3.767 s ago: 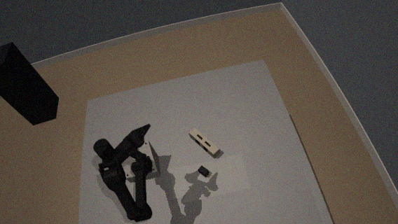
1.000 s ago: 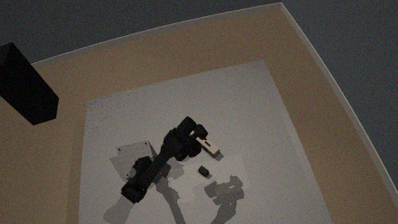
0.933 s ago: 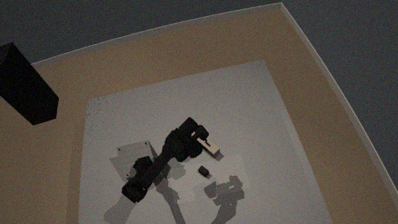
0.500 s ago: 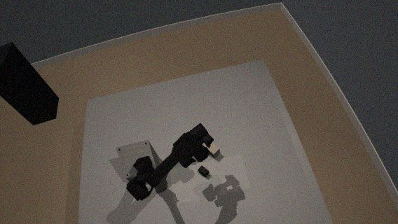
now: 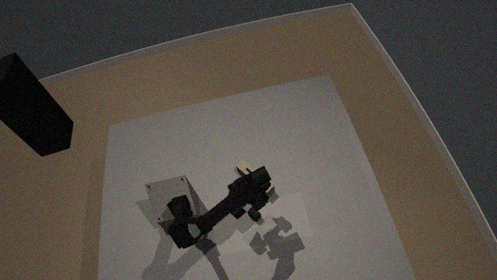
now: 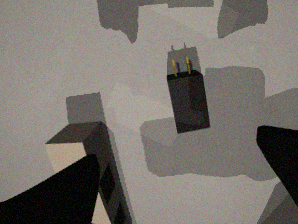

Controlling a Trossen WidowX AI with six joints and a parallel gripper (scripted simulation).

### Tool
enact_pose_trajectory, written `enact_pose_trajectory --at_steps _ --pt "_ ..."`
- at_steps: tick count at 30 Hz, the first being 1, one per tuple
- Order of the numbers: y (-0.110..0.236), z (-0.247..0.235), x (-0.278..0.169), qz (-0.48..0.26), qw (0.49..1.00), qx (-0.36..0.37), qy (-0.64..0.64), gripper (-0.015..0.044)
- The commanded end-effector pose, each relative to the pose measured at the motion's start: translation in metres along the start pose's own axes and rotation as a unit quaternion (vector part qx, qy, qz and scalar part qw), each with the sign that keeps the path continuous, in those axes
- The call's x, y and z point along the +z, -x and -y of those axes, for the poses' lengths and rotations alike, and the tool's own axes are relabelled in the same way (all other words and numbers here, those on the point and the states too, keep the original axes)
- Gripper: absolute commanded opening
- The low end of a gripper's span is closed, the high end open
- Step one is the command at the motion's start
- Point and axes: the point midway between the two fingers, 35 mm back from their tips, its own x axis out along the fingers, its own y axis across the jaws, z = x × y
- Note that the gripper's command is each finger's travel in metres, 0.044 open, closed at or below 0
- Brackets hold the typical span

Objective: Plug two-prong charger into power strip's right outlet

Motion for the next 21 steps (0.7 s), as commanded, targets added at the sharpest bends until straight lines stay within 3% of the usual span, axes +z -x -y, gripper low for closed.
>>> enact_pose_trajectory --at_steps 1,21 --pt "-0.021 0.008 0.000 -0.019 0.999 -0.032 0.019 0.0440" --pt "-0.053 0.015 0.003 -0.035 0.997 -0.057 0.033 0.0440"
